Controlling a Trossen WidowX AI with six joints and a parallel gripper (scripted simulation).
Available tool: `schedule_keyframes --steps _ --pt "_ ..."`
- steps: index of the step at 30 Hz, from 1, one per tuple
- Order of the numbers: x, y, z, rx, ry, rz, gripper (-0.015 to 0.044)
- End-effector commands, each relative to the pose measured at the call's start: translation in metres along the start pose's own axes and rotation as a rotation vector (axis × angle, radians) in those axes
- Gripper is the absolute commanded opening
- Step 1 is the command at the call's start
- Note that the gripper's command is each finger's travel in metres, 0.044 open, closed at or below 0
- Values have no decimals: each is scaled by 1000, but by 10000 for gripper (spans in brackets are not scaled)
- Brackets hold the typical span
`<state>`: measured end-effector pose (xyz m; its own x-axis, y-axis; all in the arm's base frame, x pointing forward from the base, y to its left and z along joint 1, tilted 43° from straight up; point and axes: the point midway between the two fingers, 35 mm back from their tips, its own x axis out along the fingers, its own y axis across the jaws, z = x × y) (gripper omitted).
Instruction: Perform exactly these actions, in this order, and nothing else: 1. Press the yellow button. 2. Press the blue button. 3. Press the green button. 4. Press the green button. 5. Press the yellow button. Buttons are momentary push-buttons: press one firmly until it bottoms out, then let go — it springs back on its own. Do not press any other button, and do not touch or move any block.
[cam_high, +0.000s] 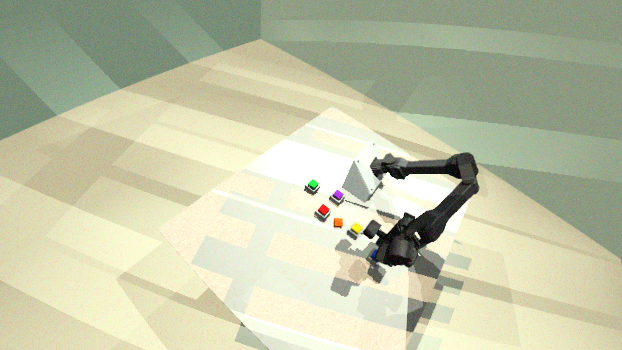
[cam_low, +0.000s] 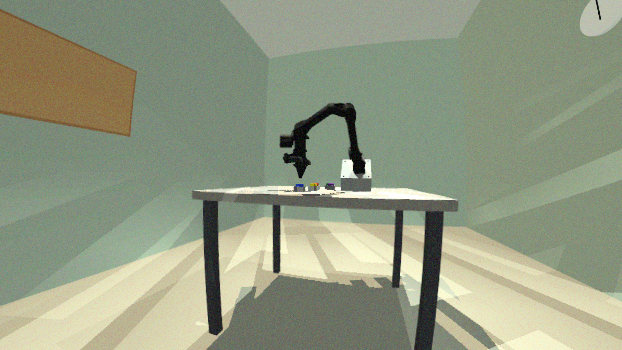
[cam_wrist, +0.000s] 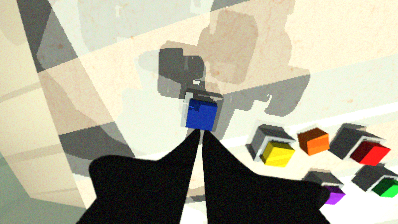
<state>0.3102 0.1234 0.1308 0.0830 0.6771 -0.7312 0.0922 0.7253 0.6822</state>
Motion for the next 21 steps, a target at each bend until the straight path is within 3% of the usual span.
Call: schedule_keyframes --steps 1,21 --pt "6 0 2 4 -15 0 20" --pt "38 0 2 4 -15 2 20"
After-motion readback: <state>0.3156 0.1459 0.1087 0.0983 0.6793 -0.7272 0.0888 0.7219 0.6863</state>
